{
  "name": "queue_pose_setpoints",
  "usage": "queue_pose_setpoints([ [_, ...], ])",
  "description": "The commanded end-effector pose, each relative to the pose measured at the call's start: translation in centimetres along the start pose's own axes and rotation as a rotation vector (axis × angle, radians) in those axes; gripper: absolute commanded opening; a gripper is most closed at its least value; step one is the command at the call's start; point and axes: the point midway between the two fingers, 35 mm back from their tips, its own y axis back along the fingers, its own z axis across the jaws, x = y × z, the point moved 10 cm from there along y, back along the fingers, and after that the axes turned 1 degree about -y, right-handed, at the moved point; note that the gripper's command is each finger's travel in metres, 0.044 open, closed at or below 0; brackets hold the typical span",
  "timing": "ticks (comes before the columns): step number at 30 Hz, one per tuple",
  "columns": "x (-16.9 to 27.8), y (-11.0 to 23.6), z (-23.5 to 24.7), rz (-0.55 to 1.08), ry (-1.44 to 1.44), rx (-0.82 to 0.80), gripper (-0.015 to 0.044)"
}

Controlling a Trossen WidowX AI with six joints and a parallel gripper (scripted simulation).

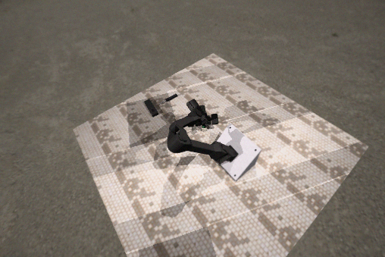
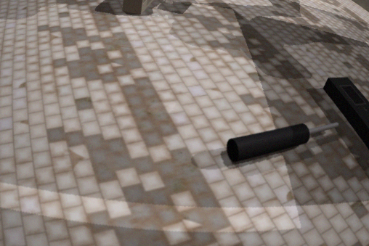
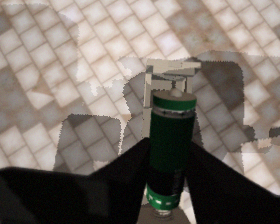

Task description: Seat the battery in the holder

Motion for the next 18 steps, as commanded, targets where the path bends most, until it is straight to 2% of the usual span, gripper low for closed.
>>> queue_pose_setpoints([
  [1,0.0,-0.3,-0.1,0.035,-0.001,0.005,0.0075],
  [18,-1.2,-0.8,0.1,0.130,0.012,0.024,0.0075],
])
